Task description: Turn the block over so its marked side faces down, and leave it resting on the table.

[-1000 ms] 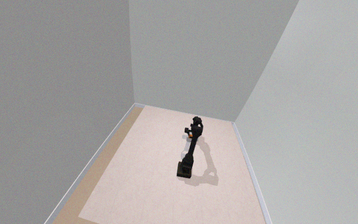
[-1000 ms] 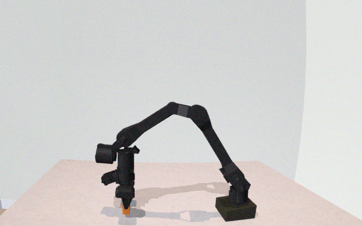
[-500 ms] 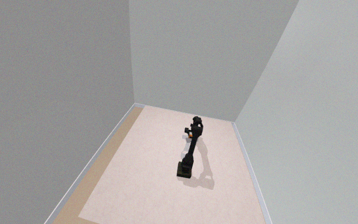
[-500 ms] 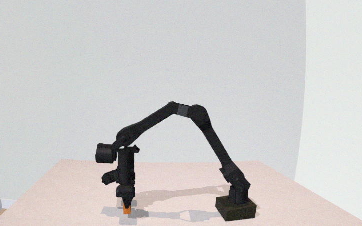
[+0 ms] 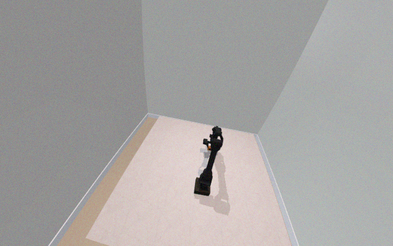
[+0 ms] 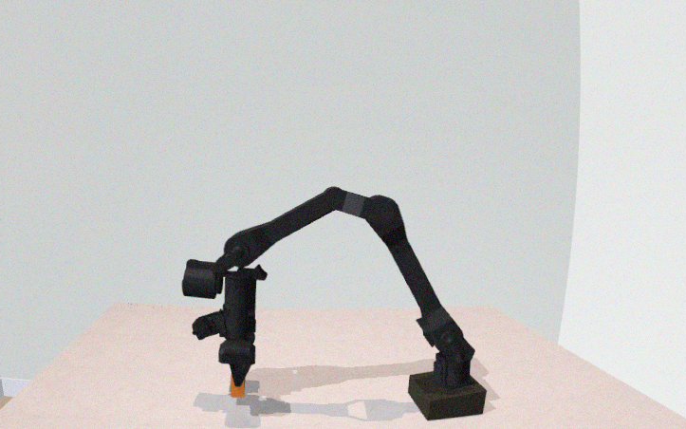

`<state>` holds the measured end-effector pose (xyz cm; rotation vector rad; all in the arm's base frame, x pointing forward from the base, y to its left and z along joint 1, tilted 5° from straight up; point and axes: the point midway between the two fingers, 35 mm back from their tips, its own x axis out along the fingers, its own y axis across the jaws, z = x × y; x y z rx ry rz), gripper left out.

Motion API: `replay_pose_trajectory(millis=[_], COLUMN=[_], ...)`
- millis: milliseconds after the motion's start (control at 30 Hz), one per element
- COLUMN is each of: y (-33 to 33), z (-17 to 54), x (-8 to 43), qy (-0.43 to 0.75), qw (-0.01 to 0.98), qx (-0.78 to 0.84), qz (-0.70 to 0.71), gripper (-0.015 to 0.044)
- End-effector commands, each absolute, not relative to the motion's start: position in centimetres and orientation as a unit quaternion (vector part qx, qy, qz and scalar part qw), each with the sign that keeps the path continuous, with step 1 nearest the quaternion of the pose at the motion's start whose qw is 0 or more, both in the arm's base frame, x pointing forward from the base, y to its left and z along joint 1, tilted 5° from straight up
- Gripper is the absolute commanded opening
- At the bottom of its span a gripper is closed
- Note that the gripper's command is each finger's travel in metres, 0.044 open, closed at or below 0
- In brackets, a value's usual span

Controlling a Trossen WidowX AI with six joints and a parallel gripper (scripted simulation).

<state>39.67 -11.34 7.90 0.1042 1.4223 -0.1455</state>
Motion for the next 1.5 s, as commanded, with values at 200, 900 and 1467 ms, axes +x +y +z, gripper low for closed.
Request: replay_pose_trajectory(millis=[200, 900, 1467], y=[-11.4, -11.4, -11.3], z=[7.7, 7.0, 6.7], x=[40.0, 39.7, 39.4], qy=[0.596, 0.472, 0.409], qw=[0.799, 0.878, 0.909], qx=[0.047, 0.035, 0.028], qz=[-0.07, -0.076, -0.079], gripper=[0.0, 0.0, 0.0])
